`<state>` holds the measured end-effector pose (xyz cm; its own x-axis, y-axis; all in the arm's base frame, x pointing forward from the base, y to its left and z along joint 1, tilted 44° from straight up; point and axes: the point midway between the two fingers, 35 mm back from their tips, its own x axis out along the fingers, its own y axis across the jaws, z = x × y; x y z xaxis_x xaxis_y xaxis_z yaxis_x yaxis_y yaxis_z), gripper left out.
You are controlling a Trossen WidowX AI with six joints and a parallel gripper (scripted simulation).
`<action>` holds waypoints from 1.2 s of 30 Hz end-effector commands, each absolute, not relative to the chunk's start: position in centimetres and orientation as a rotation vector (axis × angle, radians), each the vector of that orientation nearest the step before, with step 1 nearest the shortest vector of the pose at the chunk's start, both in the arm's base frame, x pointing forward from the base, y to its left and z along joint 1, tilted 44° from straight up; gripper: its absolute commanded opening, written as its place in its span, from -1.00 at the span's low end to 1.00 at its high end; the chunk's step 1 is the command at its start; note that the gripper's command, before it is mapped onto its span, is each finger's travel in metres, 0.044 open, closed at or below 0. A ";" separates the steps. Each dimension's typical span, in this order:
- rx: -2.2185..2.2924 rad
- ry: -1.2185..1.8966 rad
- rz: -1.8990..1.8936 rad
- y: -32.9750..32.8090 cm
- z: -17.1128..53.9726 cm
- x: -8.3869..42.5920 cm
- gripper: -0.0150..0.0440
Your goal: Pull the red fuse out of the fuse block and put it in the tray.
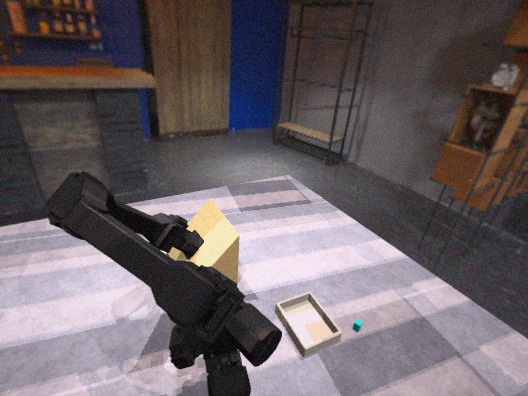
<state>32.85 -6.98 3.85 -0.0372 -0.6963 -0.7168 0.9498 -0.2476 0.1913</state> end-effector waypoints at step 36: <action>0.861 0.400 -1.627 -5.5 5.3 33.0 -0.49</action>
